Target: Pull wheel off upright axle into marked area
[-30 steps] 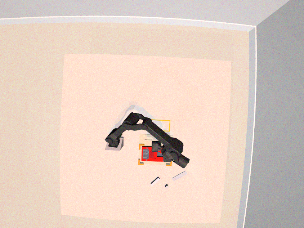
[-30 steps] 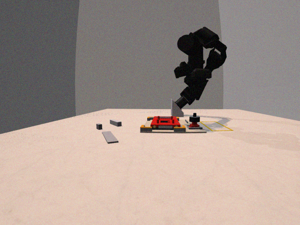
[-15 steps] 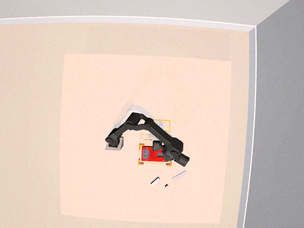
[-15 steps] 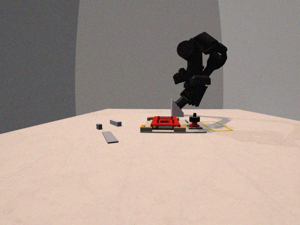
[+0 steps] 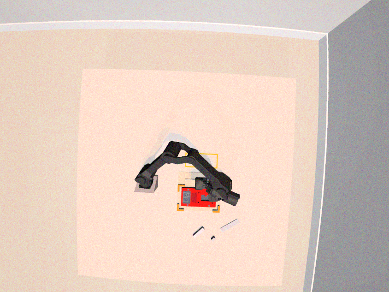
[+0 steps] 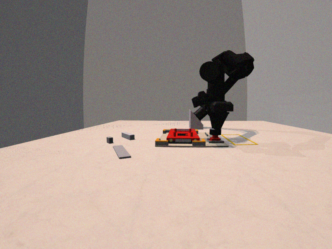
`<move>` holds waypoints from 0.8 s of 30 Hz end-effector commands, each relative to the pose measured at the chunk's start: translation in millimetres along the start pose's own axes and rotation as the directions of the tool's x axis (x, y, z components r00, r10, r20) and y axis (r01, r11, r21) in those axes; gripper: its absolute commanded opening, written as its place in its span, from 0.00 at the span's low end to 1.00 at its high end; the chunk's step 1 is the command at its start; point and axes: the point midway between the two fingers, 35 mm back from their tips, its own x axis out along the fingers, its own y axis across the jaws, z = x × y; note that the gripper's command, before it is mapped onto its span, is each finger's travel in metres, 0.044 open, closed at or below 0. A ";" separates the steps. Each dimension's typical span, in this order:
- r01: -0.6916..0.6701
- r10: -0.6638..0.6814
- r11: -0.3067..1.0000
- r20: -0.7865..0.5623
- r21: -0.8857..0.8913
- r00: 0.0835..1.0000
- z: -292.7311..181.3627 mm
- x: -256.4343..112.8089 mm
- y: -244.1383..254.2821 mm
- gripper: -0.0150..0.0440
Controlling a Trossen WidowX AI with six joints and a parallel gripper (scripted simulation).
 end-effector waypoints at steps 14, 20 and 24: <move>0.001 -0.001 1.000 0.000 0.000 1.000 0.0 -1.6 -0.1 0.25; 0.000 0.000 1.000 0.000 0.000 1.000 0.0 -3.5 0.0 0.25; 0.000 0.000 1.000 0.000 0.000 1.000 0.1 -4.8 0.0 0.25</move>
